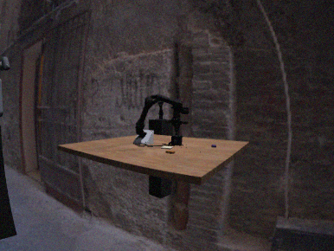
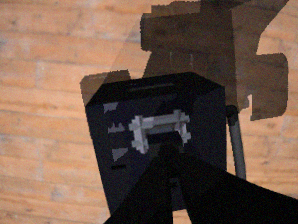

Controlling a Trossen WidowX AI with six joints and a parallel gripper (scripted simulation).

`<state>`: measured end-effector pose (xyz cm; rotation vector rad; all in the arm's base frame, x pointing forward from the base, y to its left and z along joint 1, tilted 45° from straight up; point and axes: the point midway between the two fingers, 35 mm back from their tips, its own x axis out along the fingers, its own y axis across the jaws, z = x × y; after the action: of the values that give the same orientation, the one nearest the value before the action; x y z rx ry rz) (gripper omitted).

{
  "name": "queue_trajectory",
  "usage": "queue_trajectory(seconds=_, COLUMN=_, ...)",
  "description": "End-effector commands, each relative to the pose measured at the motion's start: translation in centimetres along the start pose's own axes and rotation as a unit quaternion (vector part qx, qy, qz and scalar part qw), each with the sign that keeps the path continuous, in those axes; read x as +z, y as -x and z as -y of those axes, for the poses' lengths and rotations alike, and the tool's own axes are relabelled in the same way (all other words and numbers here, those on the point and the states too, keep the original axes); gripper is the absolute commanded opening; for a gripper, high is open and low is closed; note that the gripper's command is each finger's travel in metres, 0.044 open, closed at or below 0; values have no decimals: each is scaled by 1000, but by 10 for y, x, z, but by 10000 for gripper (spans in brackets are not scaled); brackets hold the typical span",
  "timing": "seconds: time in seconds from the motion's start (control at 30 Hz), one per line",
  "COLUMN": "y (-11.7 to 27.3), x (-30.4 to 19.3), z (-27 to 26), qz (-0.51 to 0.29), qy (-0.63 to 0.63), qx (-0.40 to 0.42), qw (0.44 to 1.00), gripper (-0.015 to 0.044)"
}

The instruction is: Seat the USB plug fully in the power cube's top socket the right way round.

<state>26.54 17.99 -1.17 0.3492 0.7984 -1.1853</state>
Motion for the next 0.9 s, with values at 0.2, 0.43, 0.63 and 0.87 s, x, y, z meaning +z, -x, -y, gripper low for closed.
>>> queue_trajectory(seconds=0.2, y=-1, x=0, z=0, qz=1, qy=3, qx=2, qw=1000, gripper=0)
queue_trajectory(seconds=0.43, y=-2, x=0, z=0, qz=1, qy=3, qx=2, qw=1000, gripper=0)
queue_trajectory(seconds=0.63, y=-3, x=0, z=0, qz=1, qy=3, qx=2, qw=1000, gripper=0)
queue_trajectory(seconds=0.87, y=-4, x=0, z=0, qz=1, qy=3, qx=2, qw=1000, gripper=0)
